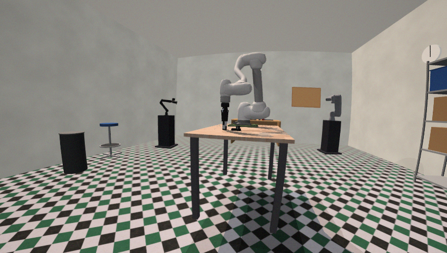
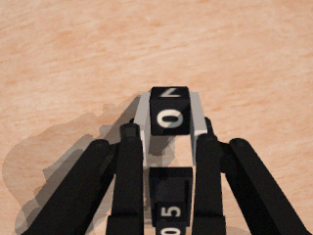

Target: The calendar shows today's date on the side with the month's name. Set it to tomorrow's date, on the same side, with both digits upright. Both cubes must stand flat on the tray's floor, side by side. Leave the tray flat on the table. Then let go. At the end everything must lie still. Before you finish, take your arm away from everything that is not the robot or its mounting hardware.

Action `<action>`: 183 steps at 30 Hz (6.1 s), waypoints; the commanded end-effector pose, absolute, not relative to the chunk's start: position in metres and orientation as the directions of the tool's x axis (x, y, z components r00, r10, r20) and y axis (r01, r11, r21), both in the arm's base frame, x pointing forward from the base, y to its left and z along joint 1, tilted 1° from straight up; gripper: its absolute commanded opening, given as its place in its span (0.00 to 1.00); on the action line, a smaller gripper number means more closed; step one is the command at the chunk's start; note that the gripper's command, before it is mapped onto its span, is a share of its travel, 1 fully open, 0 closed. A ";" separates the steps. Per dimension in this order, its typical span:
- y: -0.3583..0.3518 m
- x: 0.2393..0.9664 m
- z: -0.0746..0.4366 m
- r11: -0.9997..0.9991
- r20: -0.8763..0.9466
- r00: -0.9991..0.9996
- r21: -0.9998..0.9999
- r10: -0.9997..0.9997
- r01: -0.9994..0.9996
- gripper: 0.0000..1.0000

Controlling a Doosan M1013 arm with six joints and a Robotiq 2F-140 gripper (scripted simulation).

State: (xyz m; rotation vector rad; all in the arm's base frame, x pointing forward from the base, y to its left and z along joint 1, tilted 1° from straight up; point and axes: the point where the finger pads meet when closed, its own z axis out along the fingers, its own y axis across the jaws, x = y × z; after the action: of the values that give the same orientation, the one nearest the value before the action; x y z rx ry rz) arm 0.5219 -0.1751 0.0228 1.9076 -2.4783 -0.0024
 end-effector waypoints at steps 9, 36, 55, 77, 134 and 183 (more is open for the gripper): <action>-0.175 0.522 0.023 0.256 0.010 -0.256 0.010 -0.967 -0.967 0.17; -0.175 0.522 0.023 0.256 0.010 -0.256 0.010 -0.967 -0.967 0.17; -0.175 0.522 0.023 0.256 0.010 -0.256 0.010 -0.967 -0.967 0.24; -0.175 0.522 0.030 0.256 0.010 -0.256 0.010 -0.967 -0.967 0.29; -0.174 0.523 0.105 0.279 0.010 -0.279 0.010 -0.960 -0.960 1.00; -0.174 0.523 0.100 0.279 0.010 -0.279 0.009 -0.960 -0.960 0.29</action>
State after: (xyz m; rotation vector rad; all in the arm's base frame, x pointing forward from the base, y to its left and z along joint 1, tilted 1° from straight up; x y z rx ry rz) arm 0.5227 -0.1745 0.1009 1.8772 -2.5014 -0.0021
